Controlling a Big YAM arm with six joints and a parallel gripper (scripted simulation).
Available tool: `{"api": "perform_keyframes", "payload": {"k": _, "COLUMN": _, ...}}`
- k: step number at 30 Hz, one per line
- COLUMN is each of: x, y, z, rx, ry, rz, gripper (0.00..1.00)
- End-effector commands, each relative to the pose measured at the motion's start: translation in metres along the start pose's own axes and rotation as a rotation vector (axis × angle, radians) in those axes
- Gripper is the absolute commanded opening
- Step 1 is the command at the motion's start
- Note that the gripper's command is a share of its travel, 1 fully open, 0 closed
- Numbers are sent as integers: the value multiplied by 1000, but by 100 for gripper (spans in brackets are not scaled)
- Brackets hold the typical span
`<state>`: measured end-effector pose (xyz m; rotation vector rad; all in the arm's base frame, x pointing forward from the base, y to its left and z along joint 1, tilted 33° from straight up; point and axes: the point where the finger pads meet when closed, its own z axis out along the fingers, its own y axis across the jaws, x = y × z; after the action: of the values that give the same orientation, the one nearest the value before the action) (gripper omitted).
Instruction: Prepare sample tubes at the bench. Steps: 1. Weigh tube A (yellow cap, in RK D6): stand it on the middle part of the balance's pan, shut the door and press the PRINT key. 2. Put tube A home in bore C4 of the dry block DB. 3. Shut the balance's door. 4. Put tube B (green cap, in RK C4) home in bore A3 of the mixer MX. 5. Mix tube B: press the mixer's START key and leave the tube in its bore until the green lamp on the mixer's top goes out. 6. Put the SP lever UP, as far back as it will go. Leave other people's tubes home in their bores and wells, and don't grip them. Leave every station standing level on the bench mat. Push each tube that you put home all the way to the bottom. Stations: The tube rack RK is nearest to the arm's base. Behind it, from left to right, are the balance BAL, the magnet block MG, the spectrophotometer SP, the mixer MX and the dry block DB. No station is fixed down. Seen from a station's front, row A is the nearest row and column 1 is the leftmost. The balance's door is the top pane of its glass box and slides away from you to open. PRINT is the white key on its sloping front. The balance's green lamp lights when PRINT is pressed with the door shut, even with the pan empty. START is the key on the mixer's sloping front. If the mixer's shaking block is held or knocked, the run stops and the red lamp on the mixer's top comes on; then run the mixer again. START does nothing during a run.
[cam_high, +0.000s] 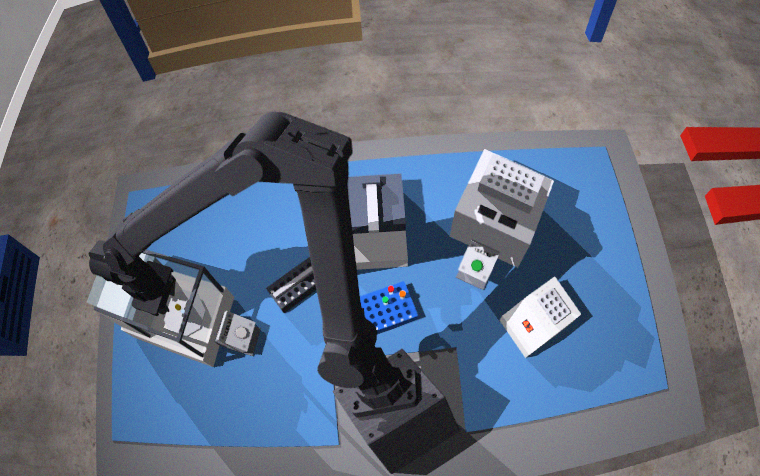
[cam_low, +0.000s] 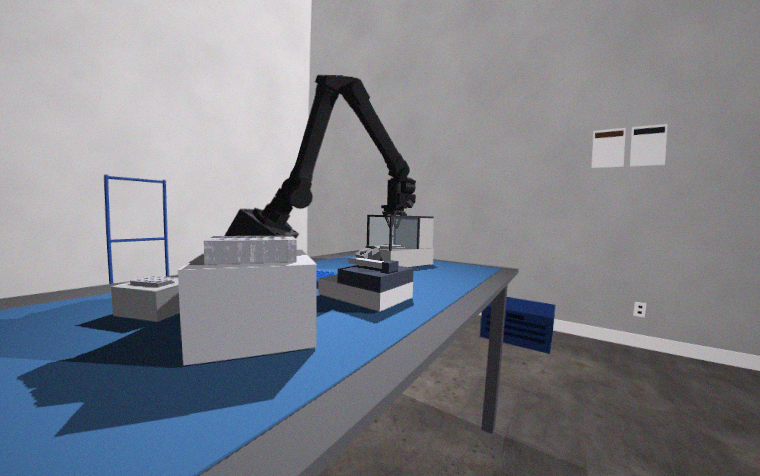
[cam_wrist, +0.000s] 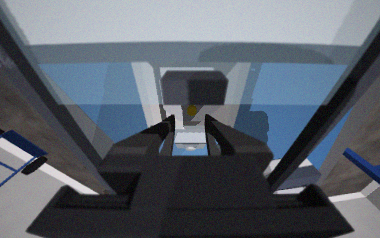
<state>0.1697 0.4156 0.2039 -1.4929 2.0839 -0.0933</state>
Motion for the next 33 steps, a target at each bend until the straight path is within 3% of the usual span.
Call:
{"api": "perform_keyframes", "payload": {"k": 1, "x": -13, "y": -6, "z": -17, "rx": 2, "ry": -25, "rz": 30, "gripper": 36}}
{"api": "perform_keyframes", "payload": {"k": 3, "x": -19, "y": -4, "z": -29, "rx": -4, "ry": -50, "rz": 28, "gripper": 36}}
{"api": "perform_keyframes", "payload": {"k": 8, "x": -19, "y": -4, "z": -38, "rx": -4, "ry": -50, "rz": 28, "gripper": 36}}
{"api": "perform_keyframes", "payload": {"k": 11, "x": -11, "y": 1, "z": -32, "rx": -4, "ry": -21, "rz": 15, "gripper": 36}}
{"api": "perform_keyframes", "payload": {"k": 14, "x": -19, "y": -4, "z": -48, "rx": -5, "ry": -50, "rz": 29, "gripper": 36}}
{"api": "perform_keyframes", "payload": {"k": 17, "x": -19, "y": -5, "z": -50, "rx": -5, "ry": -50, "rz": 29, "gripper": 36}}
{"api": "perform_keyframes", "payload": {"k": 18, "x": -17, "y": -5, "z": -43, "rx": 0, "ry": -29, "rz": 28, "gripper": 36}}
{"api": "perform_keyframes", "payload": {"k": 23, "x": -19, "y": -5, "z": -61, "rx": -5, "ry": -51, "rz": 29, "gripper": 36}}
{"api": "perform_keyframes", "payload": {"k": 33, "x": -18, "y": -4, "z": -74, "rx": -6, "ry": -45, "rz": 27, "gripper": 36}}
